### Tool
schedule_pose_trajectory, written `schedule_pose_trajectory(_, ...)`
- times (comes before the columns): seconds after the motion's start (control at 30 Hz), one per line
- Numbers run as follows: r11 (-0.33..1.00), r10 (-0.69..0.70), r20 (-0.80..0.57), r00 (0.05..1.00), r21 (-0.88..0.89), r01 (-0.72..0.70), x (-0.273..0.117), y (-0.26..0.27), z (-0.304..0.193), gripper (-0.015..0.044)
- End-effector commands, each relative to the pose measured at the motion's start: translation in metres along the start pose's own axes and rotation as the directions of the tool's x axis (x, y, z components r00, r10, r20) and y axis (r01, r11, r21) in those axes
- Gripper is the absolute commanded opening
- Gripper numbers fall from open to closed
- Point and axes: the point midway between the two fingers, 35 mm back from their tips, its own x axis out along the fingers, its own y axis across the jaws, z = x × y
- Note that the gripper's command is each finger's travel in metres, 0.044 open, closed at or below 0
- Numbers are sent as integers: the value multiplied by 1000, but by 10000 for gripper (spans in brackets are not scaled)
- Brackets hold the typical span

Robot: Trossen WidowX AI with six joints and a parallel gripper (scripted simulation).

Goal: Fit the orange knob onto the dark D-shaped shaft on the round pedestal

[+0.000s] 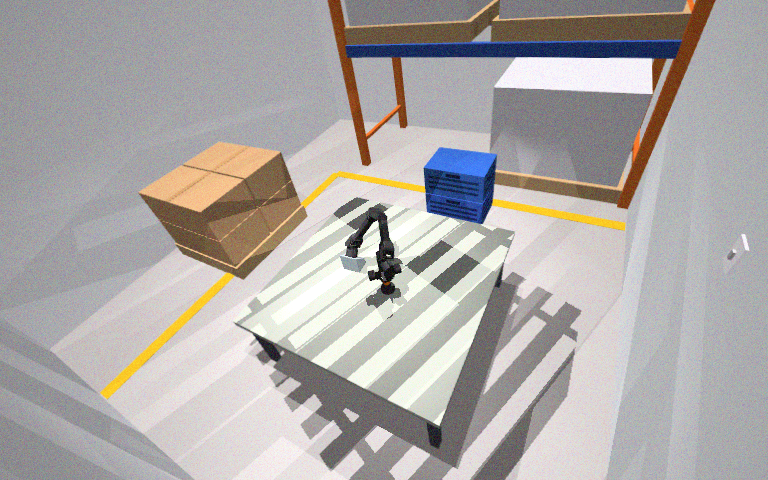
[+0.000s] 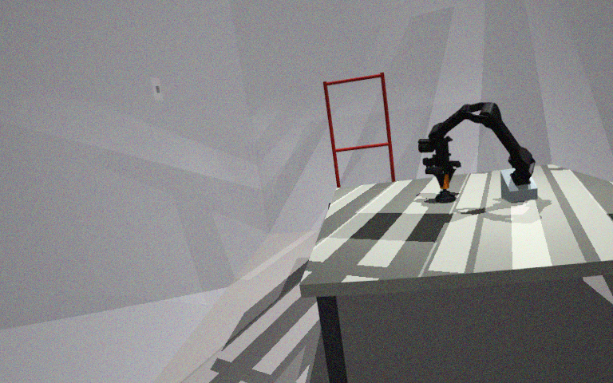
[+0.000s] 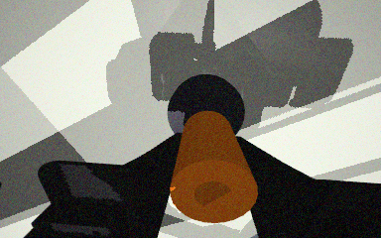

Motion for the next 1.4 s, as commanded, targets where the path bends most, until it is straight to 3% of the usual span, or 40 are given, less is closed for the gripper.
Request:
schedule_pose_trajectory(0.0,1000,3,1,1000,2,-3,0,1,0,0)
schedule_pose_trajectory(0.23,1000,2,1,1000,11,-2,-5,1,0,0)
schedule_pose_trajectory(0.47,978,2,1,1000,210,-3,-4,1,2,0)
schedule_pose_trajectory(1.37,972,2,1,1000,235,-3,-5,1,-2,0)
